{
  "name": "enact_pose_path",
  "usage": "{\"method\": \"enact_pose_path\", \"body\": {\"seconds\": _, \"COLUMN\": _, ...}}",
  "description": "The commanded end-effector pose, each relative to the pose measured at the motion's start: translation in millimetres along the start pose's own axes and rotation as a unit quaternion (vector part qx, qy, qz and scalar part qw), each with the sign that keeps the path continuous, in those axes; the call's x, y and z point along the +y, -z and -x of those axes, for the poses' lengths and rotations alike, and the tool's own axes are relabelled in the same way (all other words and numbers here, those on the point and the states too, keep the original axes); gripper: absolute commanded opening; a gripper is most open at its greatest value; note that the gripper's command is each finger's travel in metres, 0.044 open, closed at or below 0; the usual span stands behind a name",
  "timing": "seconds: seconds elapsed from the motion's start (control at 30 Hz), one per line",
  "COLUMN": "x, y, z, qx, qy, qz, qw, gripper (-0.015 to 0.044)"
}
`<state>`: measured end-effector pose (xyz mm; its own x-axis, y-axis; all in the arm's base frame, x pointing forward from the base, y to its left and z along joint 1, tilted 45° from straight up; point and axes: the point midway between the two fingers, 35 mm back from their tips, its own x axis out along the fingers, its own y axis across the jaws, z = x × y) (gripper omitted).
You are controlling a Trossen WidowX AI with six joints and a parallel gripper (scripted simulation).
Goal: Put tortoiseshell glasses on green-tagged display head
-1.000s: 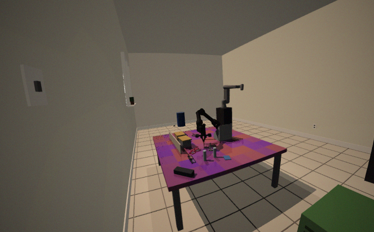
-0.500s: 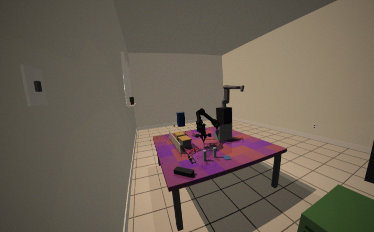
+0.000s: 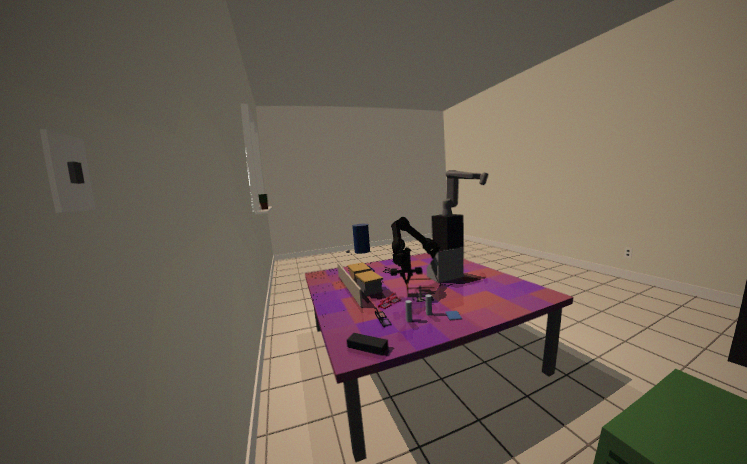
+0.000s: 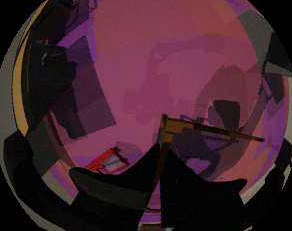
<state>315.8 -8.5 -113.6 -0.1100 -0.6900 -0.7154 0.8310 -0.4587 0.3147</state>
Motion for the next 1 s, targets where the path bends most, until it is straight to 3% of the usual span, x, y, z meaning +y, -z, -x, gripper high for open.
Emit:
{"method": "enact_pose_path", "body": {"seconds": 0.0, "x": 1, "y": 3, "z": 4, "qx": 0.001, "qy": -0.001, "qz": -0.001, "qw": 1.000, "gripper": 0.0000}}
{"method": "enact_pose_path", "body": {"seconds": 0.33, "x": 1, "y": 8, "z": 60, "qx": 0.002, "qy": 0.000, "qz": -0.001, "qw": 1.000, "gripper": 0.0000}}
{"method": "enact_pose_path", "body": {"seconds": 0.6, "x": 7, "y": 1, "z": 62, "qx": 0.008, "qy": 0.014, "qz": -0.018, "qw": 1.000, "gripper": 0.0000}}
{"method": "enact_pose_path", "body": {"seconds": 0.97, "x": 42, "y": -50, "z": 63, "qx": 0.047, "qy": 0.098, "qz": -0.132, "qw": 0.985, "gripper": 0.0000}}
